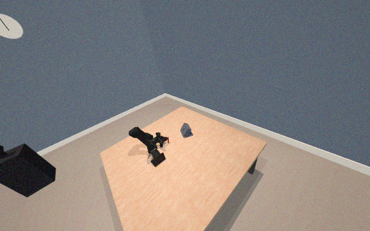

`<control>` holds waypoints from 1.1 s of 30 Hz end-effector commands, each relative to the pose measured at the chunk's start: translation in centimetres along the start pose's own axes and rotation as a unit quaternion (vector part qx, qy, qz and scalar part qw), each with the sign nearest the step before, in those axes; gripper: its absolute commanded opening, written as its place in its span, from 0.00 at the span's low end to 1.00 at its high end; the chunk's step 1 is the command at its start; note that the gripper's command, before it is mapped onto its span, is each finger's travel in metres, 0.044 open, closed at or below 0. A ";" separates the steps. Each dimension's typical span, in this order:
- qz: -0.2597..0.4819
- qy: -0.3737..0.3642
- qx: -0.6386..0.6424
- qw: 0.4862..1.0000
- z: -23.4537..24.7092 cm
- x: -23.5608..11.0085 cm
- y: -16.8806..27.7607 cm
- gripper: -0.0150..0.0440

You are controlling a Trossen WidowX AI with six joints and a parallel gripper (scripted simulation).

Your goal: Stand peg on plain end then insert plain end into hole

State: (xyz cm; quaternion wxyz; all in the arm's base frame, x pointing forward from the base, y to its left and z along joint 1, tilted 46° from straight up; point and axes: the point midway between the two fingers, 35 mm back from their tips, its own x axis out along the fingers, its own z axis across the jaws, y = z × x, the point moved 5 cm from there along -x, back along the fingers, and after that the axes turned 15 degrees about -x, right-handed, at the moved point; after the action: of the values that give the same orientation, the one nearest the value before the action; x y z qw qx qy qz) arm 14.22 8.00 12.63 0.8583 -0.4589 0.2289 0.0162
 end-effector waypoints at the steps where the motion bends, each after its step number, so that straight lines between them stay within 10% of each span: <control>1: -0.022 0.003 0.003 1.000 0.3 -0.3 0.2 0.34; 33: -0.007 0.000 -0.001 1.000 0.2 -0.5 0.5 0.34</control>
State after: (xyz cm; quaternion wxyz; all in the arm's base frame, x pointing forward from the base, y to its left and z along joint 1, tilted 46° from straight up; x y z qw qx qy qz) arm 13.88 8.45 12.59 0.8579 -0.4618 0.2251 0.0095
